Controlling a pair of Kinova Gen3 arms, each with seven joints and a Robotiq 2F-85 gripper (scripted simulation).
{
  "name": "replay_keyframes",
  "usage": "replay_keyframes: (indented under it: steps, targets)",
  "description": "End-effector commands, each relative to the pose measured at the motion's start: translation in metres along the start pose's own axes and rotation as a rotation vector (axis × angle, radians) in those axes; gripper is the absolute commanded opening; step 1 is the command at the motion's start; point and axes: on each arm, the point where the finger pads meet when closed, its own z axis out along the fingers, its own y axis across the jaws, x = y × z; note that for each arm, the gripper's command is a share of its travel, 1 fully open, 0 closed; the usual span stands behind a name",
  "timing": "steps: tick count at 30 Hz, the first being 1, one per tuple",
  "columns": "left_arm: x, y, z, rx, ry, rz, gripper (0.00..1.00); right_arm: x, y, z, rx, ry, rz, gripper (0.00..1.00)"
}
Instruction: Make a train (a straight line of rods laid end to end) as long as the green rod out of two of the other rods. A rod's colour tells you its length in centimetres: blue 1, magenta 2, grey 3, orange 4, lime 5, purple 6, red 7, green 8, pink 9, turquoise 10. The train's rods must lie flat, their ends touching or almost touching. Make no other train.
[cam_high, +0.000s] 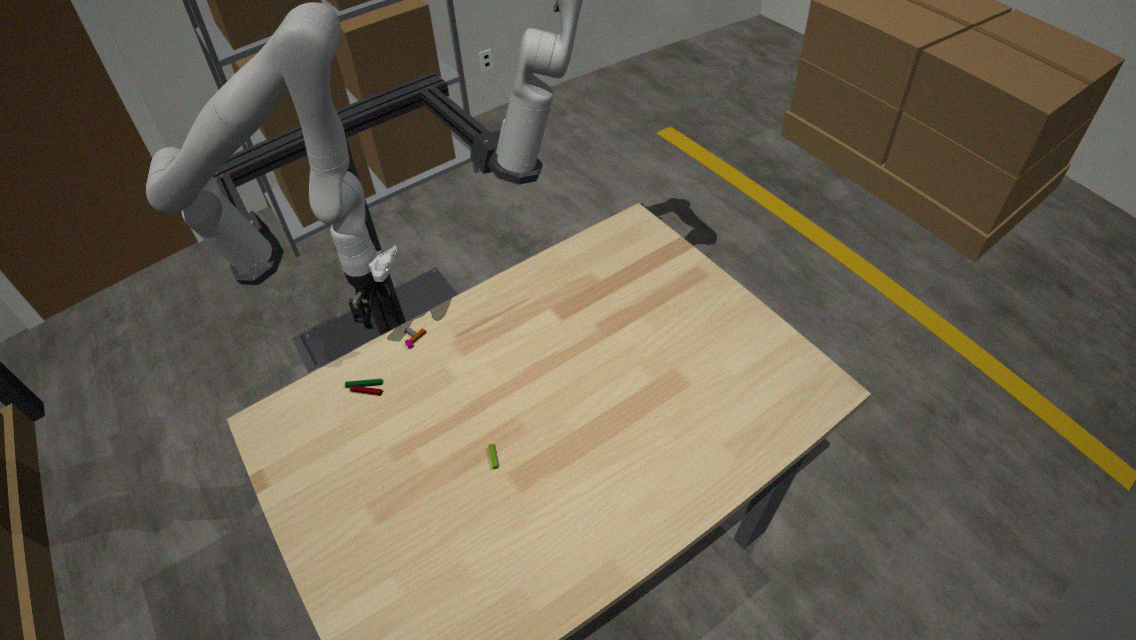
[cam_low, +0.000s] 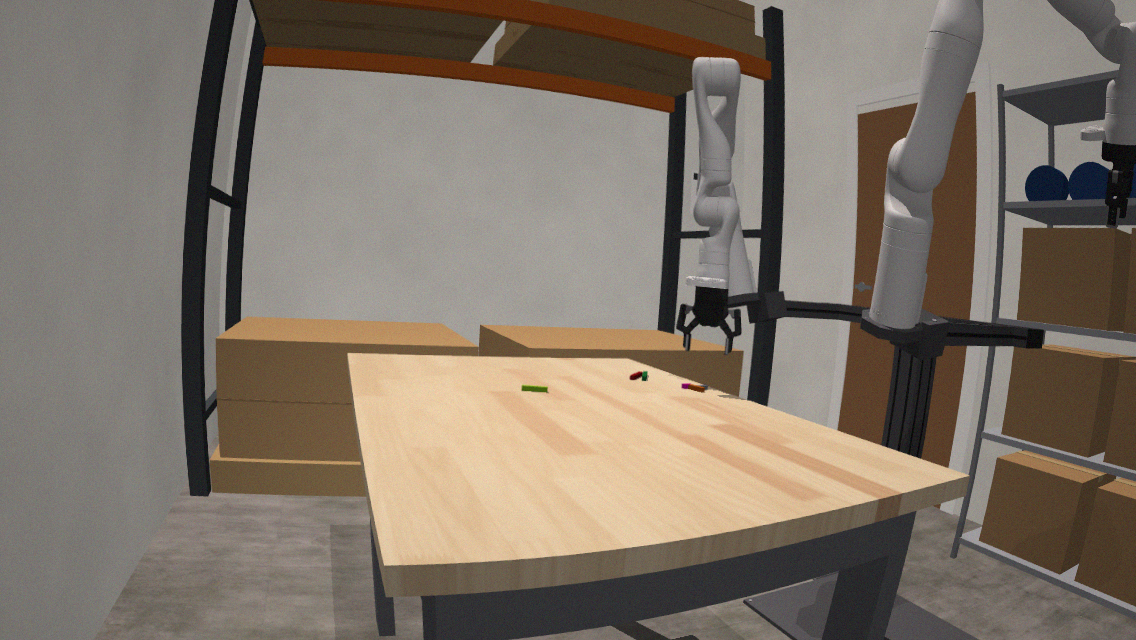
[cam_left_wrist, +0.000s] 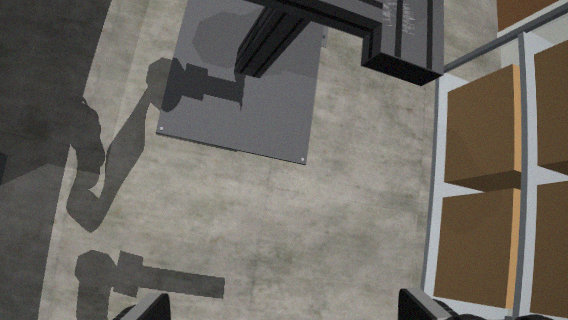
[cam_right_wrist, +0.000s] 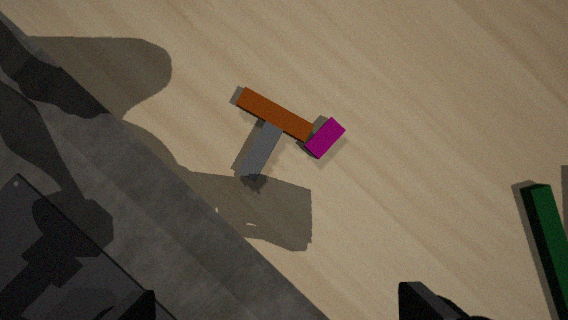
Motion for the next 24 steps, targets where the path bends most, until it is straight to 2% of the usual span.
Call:
replay_keyframes:
  steps: [1, 4, 15, 17, 18, 24]
  targets:
    - [-0.014, -0.012, -0.004, 0.002, -0.011, 0.007, 1.000, 0.000, 0.000, 0.000, 0.000, 0.001, 0.000, 1.000]
    - [-0.023, -0.021, -0.006, 0.005, -0.018, 0.012, 1.000, 0.000, 0.000, 0.000, 0.000, 0.001, 0.000, 1.000]
    - [-0.069, -0.077, -0.022, 0.028, -0.059, 0.046, 1.000, 0.000, 0.000, 0.000, 0.000, 0.001, 0.000, 1.000]
    - [-0.069, -0.077, -0.022, 0.028, -0.059, 0.046, 1.000, 0.000, 0.000, 0.000, 0.000, 0.001, 0.000, 1.000]
    - [-0.078, -0.090, -0.025, 0.033, -0.066, 0.052, 1.000, 0.000, 0.000, 0.000, 0.000, 0.001, 0.000, 1.000]
    - [-0.094, -0.119, -0.034, 0.046, -0.083, 0.067, 1.000, 0.000, 0.000, 0.000, 0.000, 0.001, 0.000, 1.000]
